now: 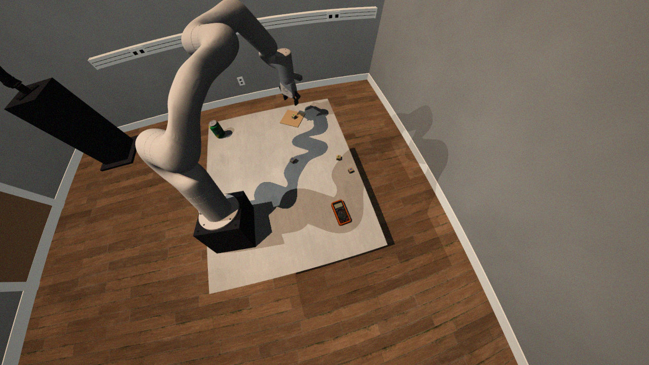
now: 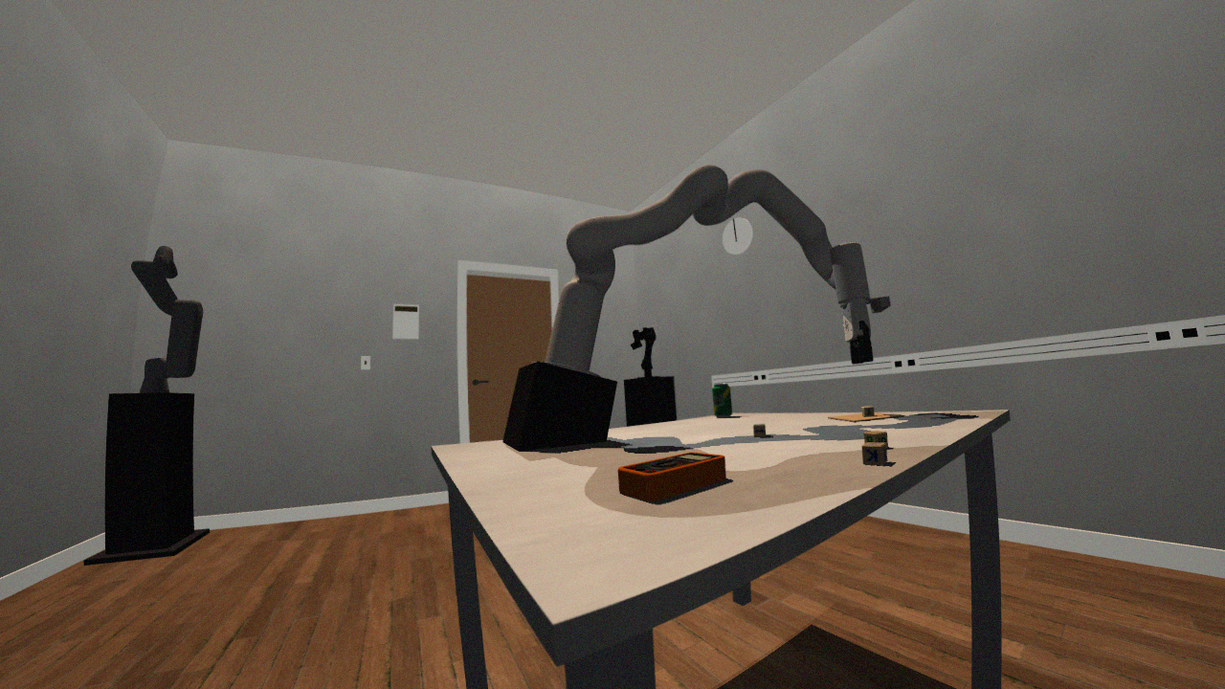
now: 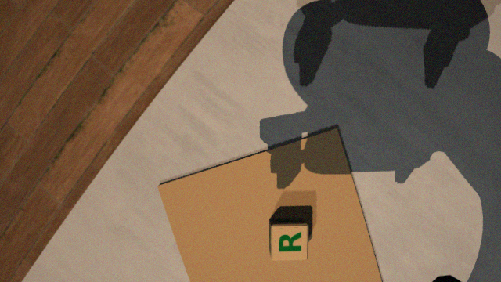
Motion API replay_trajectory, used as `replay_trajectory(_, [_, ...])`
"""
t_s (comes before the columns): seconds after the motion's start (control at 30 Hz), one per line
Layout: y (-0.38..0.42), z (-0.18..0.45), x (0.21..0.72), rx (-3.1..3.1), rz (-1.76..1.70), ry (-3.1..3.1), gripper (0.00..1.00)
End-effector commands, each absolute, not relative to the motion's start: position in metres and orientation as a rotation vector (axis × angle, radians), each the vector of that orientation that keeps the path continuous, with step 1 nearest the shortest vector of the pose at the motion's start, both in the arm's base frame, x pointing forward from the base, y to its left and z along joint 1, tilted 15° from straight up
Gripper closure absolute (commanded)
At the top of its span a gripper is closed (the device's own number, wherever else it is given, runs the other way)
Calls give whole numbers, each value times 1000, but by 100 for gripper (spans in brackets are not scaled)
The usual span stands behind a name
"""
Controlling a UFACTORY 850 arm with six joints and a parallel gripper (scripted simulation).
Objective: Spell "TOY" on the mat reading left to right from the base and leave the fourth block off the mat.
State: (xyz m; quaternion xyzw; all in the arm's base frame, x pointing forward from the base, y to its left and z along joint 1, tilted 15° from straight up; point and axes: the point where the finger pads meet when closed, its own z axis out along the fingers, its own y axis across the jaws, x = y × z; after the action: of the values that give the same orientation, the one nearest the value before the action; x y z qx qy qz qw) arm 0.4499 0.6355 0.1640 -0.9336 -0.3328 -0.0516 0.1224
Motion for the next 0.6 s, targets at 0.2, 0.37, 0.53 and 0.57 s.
replay_trajectory(0.2, [637, 165, 450, -2738, -147, -921, 0])
replay_trajectory(0.37, [638, 159, 450, -2801, -115, -681, 0])
replay_trajectory(0.53, [639, 155, 451, -2838, -88, -479, 0])
replay_trajectory(0.57, [640, 154, 451, -2844, -83, -439, 0])
